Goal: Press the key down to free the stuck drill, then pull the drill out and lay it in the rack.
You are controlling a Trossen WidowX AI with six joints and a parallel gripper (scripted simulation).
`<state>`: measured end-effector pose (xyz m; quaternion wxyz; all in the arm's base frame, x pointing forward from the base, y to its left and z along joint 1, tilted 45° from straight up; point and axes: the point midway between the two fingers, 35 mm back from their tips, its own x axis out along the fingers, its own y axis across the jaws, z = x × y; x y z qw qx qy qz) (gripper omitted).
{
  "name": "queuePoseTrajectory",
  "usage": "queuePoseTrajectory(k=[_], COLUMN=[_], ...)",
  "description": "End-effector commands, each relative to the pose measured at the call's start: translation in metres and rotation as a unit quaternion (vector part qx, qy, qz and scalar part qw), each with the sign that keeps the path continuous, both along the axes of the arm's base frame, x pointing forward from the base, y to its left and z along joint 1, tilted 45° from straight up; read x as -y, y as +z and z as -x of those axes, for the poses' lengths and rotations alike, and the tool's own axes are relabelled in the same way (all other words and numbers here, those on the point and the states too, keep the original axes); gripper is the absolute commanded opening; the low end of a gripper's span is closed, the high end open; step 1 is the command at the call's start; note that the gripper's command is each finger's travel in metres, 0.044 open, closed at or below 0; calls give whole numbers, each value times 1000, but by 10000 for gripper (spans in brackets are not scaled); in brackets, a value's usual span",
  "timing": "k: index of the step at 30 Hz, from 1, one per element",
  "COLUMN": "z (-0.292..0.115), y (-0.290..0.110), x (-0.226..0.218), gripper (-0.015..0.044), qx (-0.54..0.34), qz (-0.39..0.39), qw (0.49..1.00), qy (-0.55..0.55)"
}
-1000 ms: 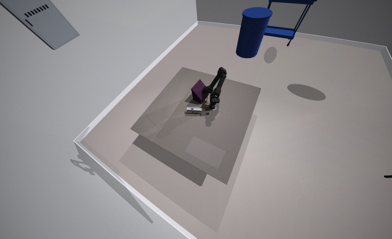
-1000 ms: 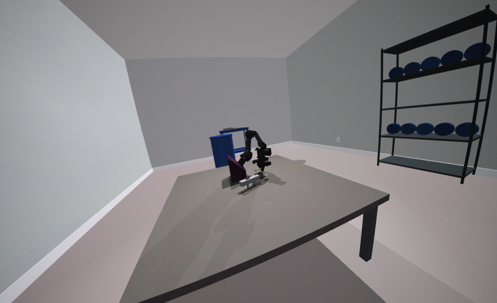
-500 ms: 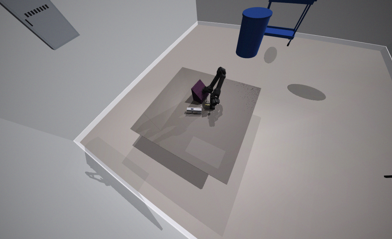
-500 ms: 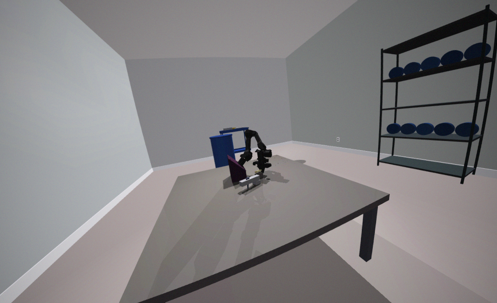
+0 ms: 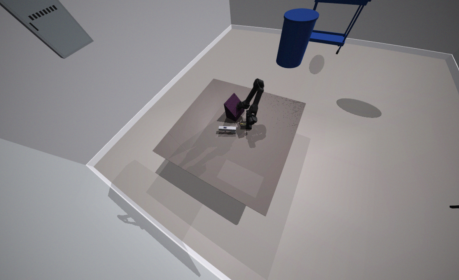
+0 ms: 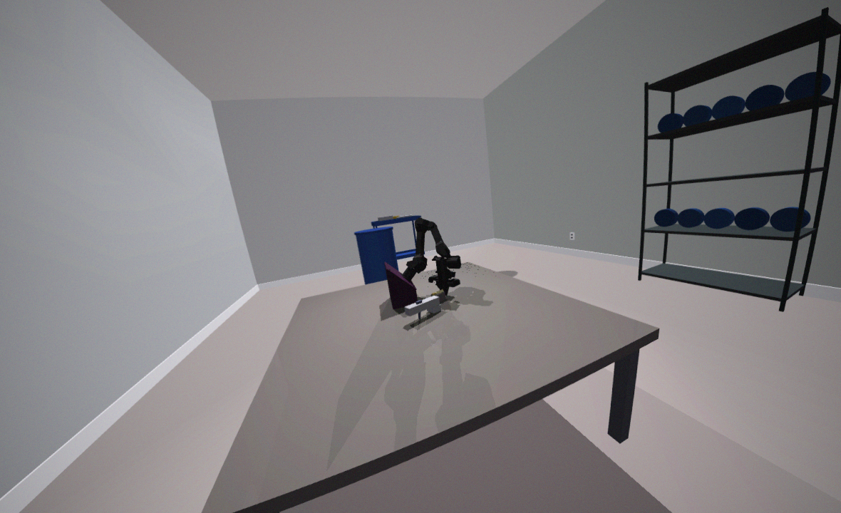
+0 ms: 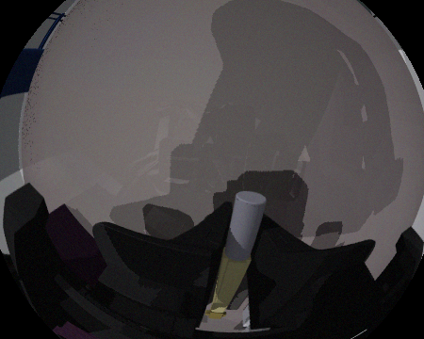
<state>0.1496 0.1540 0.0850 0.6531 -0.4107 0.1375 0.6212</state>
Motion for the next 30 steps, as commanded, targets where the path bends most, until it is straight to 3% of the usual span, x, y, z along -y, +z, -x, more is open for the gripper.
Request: queuePoseTrajectory(k=[1,5,22,30], z=[-2,-3,0,6], y=[-6,-9,-2,17], x=[-2,-3,-3,19], gripper=[0,0,440,440], qx=[-2,-2,-4,-2], qz=[4,4,-2,6], qw=[1000,1000,1000,1000], qy=[-4,-4,-1,-4])
